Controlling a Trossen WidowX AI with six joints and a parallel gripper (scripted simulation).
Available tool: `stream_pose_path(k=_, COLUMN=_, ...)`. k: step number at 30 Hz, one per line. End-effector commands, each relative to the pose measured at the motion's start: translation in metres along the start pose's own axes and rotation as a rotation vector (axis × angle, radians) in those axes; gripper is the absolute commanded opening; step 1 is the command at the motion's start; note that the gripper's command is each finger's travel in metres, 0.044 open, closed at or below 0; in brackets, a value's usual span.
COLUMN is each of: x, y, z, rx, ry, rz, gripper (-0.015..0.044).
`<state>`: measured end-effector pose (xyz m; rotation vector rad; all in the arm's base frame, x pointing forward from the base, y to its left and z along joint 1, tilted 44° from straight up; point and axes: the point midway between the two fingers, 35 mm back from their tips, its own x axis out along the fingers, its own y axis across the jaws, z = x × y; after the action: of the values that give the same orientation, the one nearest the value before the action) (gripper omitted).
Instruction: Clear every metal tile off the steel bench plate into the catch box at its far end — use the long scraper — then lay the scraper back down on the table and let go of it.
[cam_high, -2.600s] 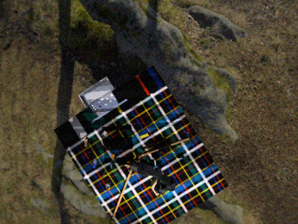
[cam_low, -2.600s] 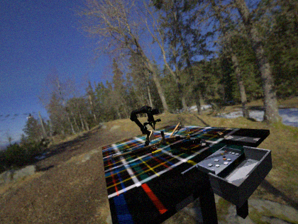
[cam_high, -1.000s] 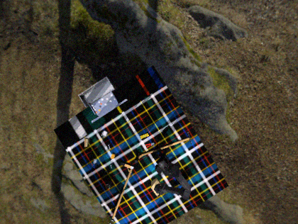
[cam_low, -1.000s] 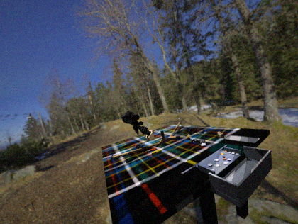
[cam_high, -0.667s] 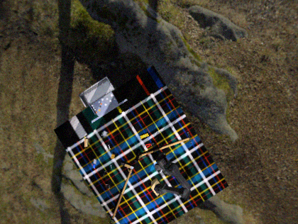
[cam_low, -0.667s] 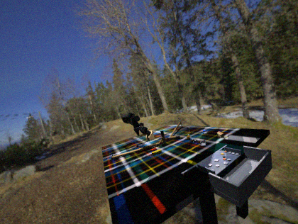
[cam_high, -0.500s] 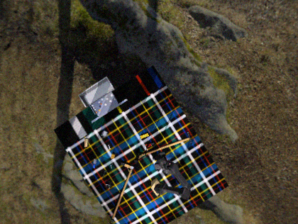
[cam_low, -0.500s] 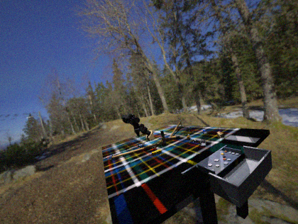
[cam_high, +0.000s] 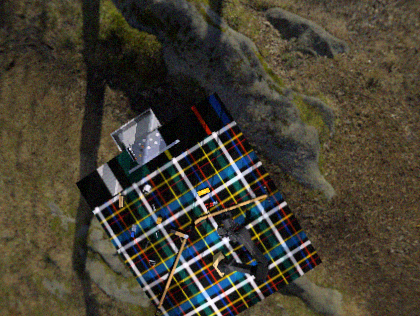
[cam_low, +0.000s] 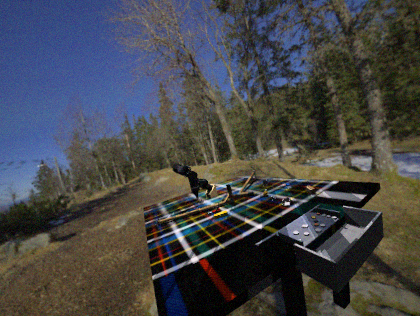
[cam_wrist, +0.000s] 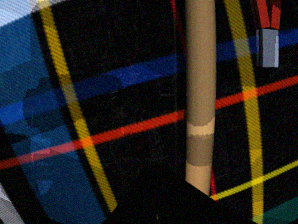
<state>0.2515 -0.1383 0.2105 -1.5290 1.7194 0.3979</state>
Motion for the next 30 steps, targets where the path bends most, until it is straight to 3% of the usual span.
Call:
stream_pose_path(k=1, x=0.012, y=0.003, z=0.001, rx=-0.012, ry=-0.001, rz=0.015, gripper=0.0)
stream_pose_path(k=30, x=0.087, y=0.014, z=-0.008, rx=-0.038, ry=0.023, rz=0.034, gripper=0.0)
